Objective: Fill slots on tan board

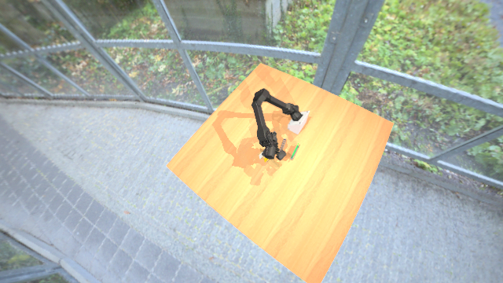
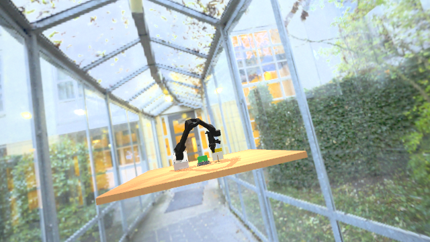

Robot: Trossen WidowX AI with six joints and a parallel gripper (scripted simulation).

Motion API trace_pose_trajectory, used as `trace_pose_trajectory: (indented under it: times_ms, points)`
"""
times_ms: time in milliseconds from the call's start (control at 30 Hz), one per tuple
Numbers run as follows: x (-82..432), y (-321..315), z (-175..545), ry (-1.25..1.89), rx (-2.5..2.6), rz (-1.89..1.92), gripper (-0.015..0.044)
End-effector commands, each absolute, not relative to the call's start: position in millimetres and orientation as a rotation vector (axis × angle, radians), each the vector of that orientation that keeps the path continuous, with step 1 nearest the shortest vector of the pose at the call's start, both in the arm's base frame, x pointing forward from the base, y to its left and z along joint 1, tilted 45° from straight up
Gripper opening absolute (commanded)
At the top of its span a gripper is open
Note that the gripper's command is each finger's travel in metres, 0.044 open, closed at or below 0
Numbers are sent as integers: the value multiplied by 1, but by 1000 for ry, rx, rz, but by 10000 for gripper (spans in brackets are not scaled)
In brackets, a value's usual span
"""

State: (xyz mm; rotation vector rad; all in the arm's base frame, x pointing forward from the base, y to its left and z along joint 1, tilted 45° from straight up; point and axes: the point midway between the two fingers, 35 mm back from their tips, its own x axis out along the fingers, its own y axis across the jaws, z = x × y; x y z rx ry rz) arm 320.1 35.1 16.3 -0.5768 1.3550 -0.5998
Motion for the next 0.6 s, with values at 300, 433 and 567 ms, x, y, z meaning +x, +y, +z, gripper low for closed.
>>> trace_pose_trajectory:
  times_ms: [300, 433, 567]
  points:
    - [321, 29, 10, 1354, -584, -601, 0]
    - [321, 27, 9, 1354, -584, -601, 0]
    - [321, 25, 7, 1354, -584, -601, 0]
